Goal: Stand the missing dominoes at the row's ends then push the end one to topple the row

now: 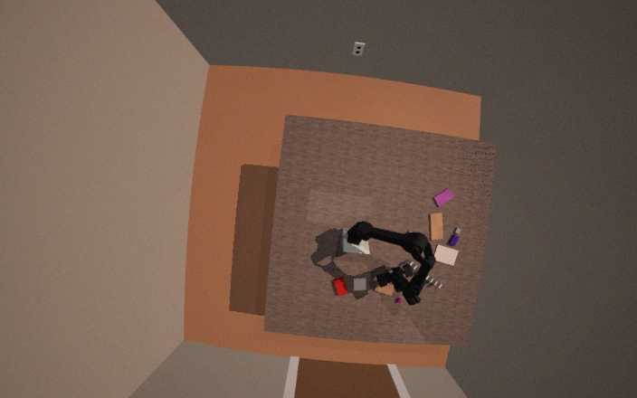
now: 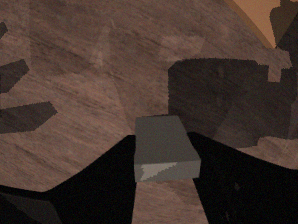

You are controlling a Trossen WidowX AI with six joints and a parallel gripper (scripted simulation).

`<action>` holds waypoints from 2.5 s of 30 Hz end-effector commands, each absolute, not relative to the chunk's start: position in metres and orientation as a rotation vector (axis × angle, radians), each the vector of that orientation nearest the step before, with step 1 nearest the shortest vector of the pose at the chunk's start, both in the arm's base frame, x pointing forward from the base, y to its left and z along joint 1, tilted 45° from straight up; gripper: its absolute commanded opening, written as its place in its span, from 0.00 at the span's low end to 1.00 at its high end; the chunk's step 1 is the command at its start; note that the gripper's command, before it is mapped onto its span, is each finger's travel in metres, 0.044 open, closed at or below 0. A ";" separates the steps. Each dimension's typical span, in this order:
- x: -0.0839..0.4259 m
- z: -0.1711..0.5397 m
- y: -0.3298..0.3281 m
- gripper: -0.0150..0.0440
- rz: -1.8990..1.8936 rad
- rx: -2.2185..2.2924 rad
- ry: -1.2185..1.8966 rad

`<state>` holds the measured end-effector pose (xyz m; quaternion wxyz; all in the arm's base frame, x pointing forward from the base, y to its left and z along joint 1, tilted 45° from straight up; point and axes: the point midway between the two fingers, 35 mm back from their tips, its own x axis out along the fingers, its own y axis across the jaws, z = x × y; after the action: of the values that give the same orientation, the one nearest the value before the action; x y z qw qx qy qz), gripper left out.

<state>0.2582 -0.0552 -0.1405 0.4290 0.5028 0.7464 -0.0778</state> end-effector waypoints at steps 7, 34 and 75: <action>0.273 -0.108 -0.096 0.44 -0.203 1.225 1.825; 0.351 0.002 -0.078 0.44 0.278 0.898 1.755; 0.335 -0.086 0.009 0.61 0.284 0.902 1.754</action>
<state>0.3344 0.0085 -0.0861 0.5443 0.3768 0.7398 0.1203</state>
